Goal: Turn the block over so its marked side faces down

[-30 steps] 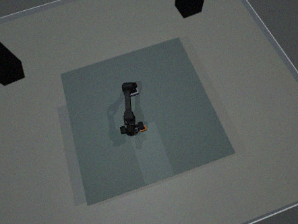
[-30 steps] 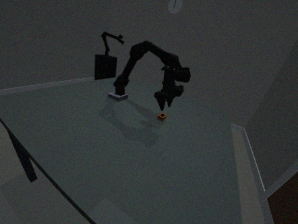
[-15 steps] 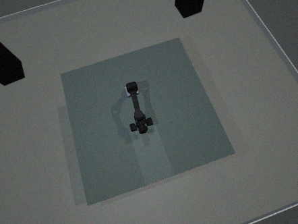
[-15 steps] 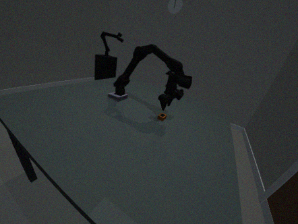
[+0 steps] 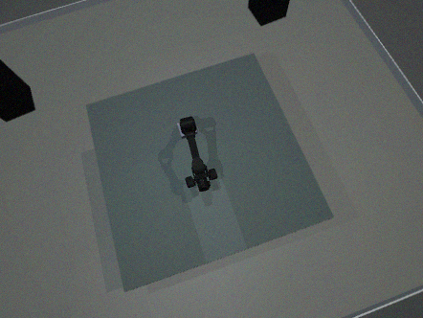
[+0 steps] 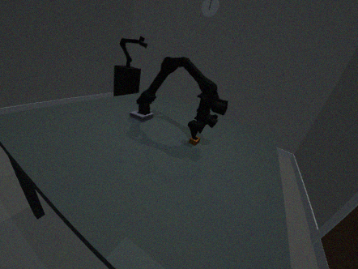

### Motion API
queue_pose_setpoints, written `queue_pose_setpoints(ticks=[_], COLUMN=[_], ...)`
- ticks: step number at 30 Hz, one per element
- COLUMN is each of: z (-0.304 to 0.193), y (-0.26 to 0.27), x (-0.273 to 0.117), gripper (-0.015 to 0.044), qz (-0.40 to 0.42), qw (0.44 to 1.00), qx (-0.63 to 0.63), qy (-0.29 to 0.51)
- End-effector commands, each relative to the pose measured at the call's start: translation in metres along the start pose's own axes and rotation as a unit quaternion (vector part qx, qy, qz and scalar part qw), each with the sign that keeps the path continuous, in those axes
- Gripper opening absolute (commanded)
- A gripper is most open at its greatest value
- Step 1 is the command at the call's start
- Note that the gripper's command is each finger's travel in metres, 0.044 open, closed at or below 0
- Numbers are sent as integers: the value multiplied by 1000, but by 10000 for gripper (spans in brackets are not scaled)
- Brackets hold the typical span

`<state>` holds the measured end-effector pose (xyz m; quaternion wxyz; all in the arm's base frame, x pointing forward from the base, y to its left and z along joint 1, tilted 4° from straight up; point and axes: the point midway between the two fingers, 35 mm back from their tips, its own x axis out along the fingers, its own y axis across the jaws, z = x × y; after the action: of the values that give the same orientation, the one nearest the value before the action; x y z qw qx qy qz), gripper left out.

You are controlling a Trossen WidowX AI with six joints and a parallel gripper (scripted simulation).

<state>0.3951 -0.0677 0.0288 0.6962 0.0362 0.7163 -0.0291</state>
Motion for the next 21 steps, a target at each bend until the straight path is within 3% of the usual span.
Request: queue_pose_setpoints(ticks=[1,20,21], z=[-2,-3,-3], y=[0,1,1], x=[7,35,35], gripper=[440,440,414], qz=[1,1,1], qw=[1000,1000,1000], qx=[3,3,3], qy=[5,5,5])
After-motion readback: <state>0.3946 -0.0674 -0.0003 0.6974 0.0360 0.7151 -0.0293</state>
